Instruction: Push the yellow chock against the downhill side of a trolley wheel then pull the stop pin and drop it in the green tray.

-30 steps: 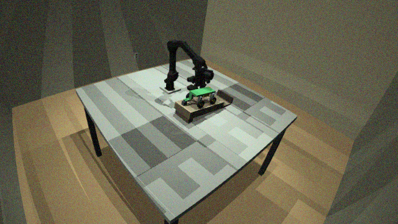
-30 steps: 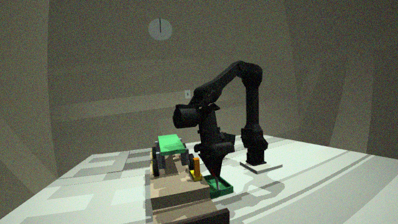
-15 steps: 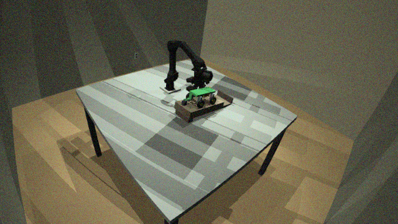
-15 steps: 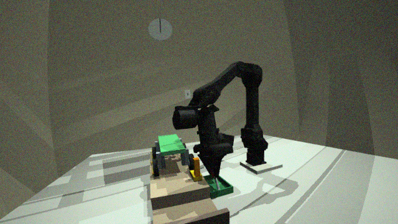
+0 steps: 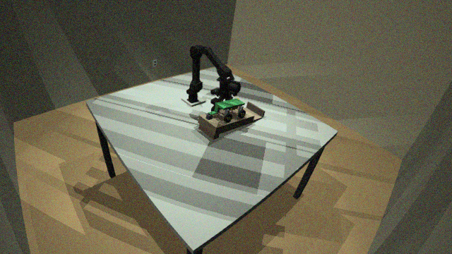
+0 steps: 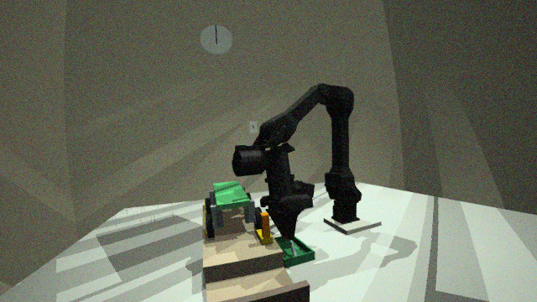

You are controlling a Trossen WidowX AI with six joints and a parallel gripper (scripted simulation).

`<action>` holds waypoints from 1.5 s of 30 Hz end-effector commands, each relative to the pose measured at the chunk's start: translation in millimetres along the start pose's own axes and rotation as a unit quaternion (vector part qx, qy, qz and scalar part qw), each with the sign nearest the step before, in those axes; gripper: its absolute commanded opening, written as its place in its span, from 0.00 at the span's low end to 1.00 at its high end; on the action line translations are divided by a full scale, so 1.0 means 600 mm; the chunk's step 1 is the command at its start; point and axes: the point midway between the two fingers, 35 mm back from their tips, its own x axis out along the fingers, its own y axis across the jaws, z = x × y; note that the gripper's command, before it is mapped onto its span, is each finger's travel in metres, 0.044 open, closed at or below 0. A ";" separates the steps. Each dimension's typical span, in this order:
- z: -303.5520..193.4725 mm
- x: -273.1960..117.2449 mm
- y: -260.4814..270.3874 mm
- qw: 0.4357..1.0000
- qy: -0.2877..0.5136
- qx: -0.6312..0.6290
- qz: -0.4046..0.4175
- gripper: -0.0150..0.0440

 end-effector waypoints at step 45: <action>0.001 0.016 0.025 1.000 0.001 0.001 0.000 0.83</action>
